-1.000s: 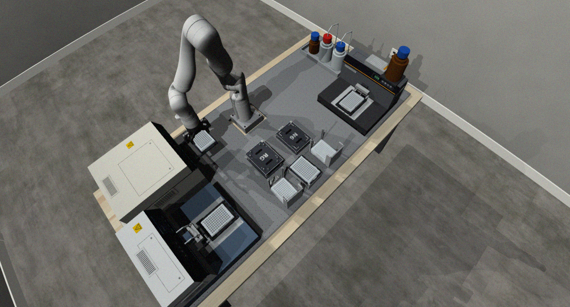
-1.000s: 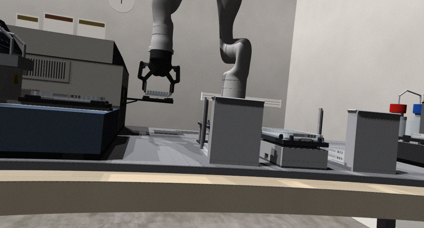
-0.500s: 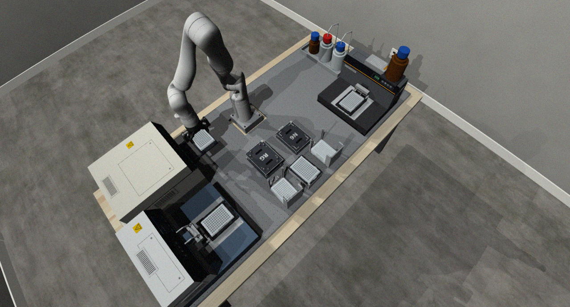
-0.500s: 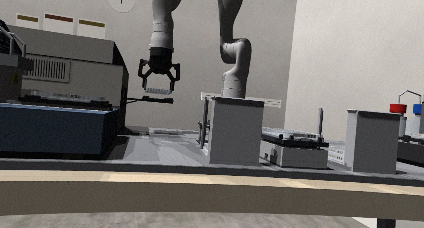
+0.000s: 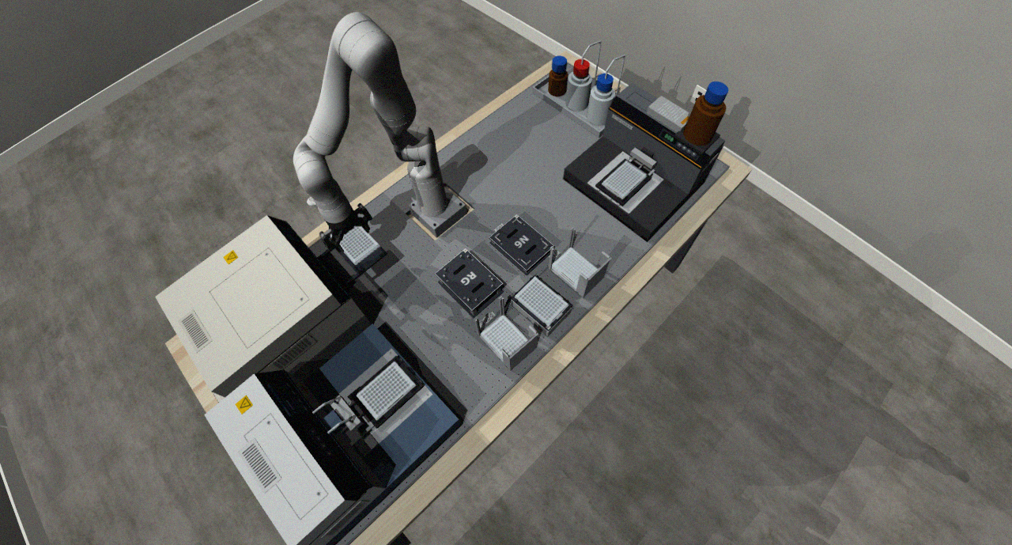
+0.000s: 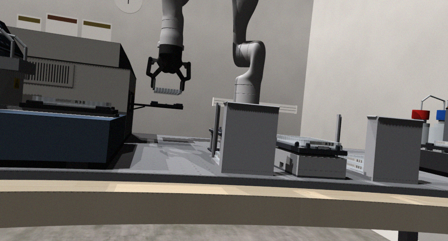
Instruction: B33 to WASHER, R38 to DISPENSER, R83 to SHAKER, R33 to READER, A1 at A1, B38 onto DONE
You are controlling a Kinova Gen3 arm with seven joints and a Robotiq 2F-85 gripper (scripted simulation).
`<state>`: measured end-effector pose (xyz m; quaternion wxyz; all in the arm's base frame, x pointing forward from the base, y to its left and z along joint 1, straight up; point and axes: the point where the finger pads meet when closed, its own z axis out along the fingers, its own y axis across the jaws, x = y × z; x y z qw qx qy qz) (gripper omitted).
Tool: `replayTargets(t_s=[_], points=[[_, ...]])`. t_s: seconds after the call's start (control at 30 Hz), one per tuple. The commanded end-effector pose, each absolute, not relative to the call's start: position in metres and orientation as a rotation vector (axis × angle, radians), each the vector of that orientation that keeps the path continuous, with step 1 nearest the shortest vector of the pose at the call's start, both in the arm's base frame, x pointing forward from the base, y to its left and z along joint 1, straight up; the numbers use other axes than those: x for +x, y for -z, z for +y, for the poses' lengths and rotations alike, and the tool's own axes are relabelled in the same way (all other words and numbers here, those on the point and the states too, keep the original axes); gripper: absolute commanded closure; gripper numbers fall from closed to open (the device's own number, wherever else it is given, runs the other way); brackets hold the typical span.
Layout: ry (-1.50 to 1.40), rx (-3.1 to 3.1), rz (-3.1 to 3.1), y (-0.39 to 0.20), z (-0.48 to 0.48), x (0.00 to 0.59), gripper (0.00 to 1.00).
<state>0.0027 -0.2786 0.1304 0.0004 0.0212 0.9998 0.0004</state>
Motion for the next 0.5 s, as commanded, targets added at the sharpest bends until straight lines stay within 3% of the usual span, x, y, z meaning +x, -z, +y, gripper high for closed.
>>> replayTargets(t_s=[0.0, 0.47], points=[[0.000, 0.067, 3.140, -0.136, -0.279, 0.003, 0.06], [0.000, 0.067, 3.140, -0.152, -0.279, 0.003, 0.06]])
